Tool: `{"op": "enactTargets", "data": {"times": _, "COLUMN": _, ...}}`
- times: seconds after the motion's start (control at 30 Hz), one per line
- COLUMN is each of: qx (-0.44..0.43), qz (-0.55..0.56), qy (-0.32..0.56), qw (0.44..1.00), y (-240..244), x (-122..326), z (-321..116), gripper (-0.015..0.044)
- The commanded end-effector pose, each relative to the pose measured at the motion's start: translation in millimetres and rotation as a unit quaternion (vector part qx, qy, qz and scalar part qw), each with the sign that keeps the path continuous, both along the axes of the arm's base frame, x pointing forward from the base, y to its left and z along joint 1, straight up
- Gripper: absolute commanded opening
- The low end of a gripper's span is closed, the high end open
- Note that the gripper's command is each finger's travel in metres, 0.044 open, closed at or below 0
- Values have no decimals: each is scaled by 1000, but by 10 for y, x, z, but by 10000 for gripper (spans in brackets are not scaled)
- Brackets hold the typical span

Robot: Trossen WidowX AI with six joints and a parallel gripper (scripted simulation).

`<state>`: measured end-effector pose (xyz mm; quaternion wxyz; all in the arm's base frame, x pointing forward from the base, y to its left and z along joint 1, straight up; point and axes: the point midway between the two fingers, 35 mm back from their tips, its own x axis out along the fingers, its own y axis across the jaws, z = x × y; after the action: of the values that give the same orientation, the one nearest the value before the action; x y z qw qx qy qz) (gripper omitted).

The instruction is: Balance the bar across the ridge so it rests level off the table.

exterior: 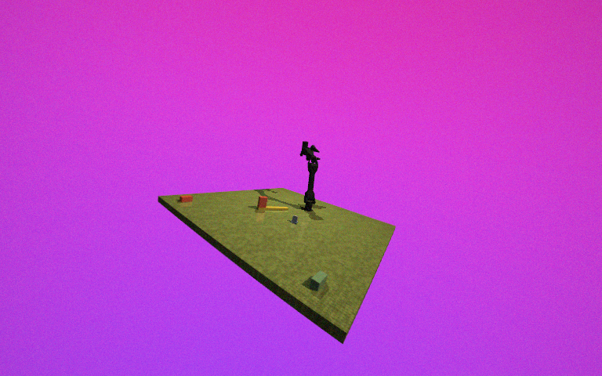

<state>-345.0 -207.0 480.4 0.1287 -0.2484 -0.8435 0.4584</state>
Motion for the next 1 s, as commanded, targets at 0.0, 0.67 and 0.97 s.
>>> {"op": "enactTargets", "data": {"times": 0.0, "qx": -1, "qz": 3, "qy": 1, "qw": 1000, "y": -8, "x": 6, "z": 4, "gripper": 374}}
{"op": "enactTargets", "data": {"times": 0.67, "qx": -130, "qz": 198, "qy": 24, "qw": 971, "y": -861, "x": 467, "z": -132, "gripper": 315}}
{"op": "enactTargets", "data": {"times": 0.97, "qx": -207, "qz": 279, "qy": 11, "qw": 938, "y": -1220, "x": 680, "z": -228, "gripper": 315}}
